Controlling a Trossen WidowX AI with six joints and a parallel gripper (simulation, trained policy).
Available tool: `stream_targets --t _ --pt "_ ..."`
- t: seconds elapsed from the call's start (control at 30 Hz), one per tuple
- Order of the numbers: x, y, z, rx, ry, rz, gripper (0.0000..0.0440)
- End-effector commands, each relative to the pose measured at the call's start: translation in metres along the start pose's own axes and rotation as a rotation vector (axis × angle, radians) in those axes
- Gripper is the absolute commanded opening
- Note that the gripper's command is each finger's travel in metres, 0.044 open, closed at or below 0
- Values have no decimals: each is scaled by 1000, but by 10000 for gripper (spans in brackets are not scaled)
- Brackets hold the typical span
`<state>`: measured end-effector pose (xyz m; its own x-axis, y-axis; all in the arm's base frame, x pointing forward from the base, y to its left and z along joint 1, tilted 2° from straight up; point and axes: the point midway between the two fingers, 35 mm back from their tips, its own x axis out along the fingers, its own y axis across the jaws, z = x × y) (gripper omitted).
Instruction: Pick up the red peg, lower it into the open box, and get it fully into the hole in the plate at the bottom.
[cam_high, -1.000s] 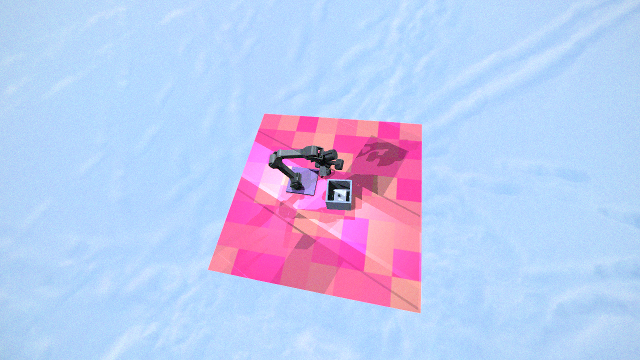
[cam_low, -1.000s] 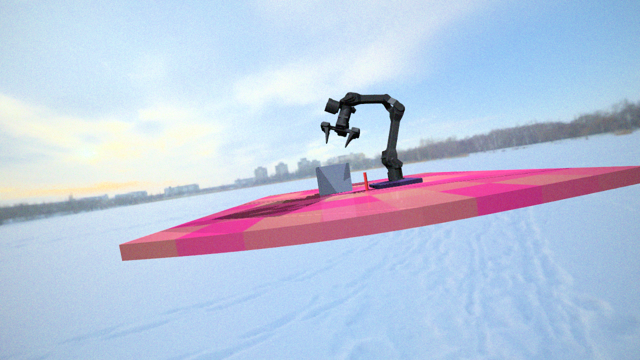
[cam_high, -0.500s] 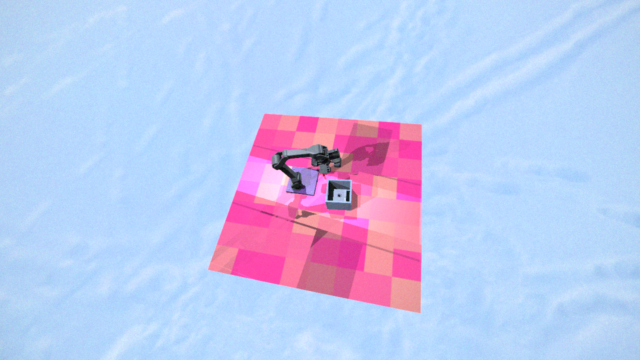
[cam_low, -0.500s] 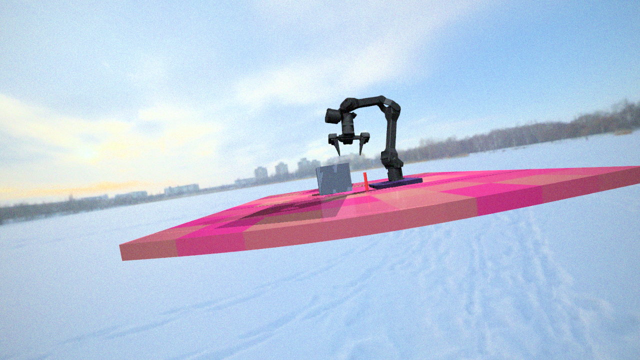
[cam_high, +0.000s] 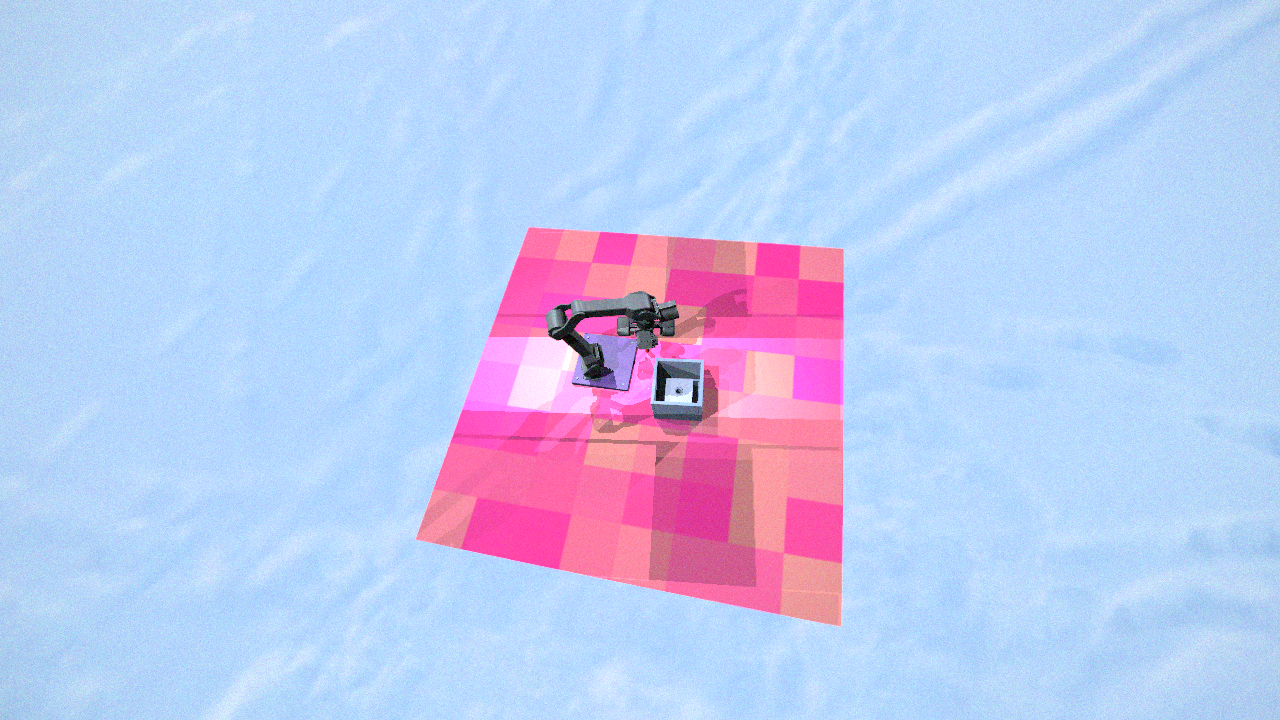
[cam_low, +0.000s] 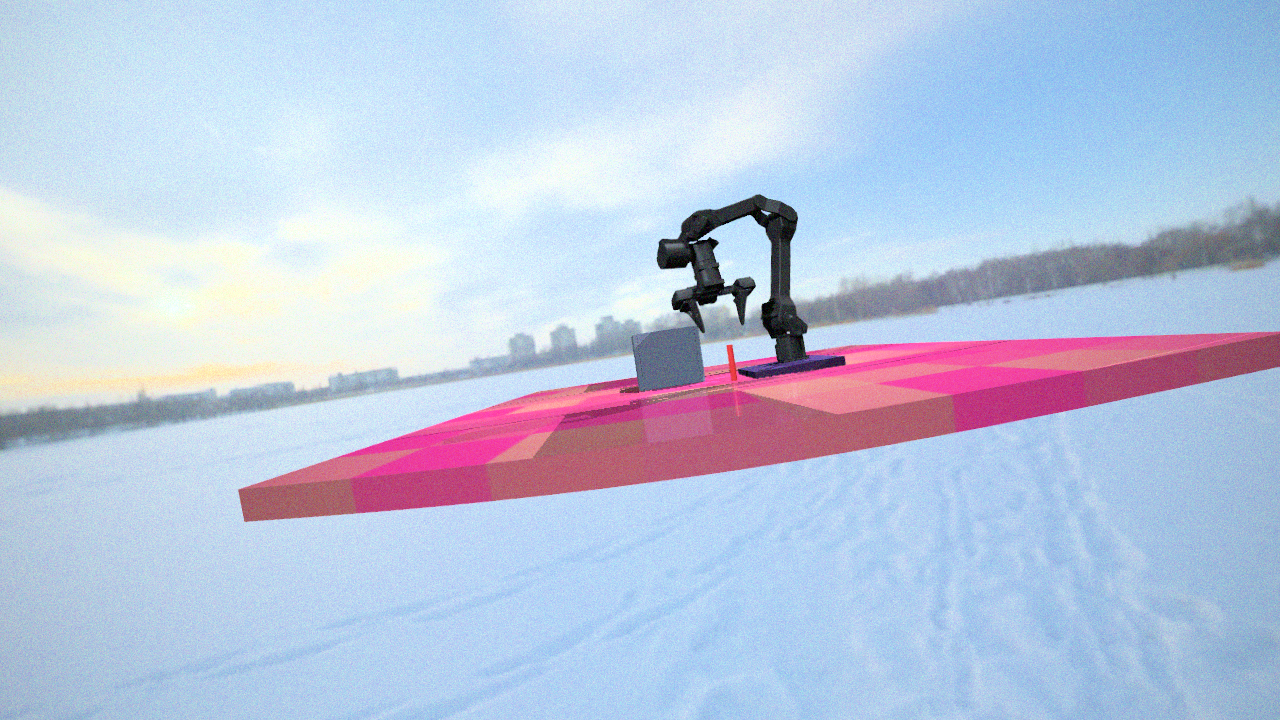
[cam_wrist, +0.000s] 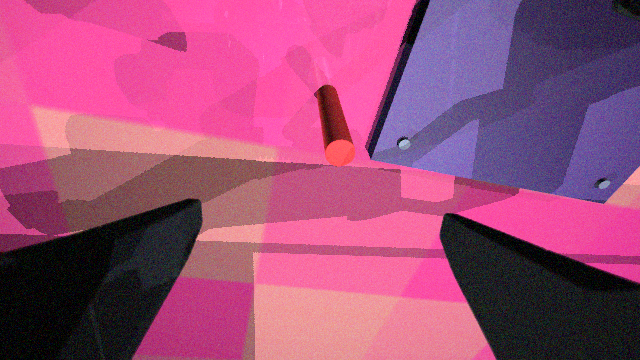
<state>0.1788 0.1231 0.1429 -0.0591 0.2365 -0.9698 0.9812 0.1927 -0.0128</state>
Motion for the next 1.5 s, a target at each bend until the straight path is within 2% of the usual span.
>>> stream_targets --t 0.0,0.6,0.7,1.2,1.47 --pt "14 -7 2 -14 4 -41 440" --pt "68 -19 19 -14 -12 -112 431" --pt "75 -17 21 -22 -21 -107 387" --pt "85 -5 20 -101 -24 -104 3" --pt "66 8 8 -126 41 -13 0"
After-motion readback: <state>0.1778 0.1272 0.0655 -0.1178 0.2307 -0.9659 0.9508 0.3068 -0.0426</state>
